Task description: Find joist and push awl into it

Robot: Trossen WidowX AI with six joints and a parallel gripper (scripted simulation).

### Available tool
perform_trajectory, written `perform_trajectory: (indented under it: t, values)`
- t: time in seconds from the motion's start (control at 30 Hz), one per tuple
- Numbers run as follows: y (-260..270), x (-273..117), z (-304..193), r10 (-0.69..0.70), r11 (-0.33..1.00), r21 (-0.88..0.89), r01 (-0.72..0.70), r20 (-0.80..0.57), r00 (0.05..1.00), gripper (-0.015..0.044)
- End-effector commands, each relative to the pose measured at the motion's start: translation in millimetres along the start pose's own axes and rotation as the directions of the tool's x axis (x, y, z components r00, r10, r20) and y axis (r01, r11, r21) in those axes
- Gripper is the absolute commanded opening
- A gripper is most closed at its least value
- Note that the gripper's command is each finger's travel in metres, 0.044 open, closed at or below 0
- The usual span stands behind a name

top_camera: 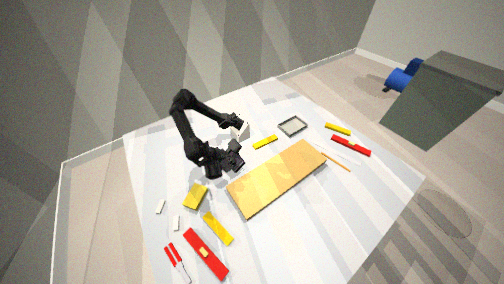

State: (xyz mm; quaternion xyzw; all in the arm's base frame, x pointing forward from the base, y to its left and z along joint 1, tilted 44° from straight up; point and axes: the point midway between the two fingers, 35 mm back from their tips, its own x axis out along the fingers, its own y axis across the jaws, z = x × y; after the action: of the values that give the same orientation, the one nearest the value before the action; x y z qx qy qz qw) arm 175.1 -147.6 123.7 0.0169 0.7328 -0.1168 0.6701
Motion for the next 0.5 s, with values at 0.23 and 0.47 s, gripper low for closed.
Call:
perform_trajectory:
  t: [0.23, 0.47]
  values:
    - [-0.5, -0.6, 0.4, 0.089, 0.996, -0.015, -0.089, -0.001, 0.996, 0.0]
    - [-1.9, -0.7, 0.4, 0.141, 0.99, -0.019, -0.141, 0.0, 0.99, 0.0]
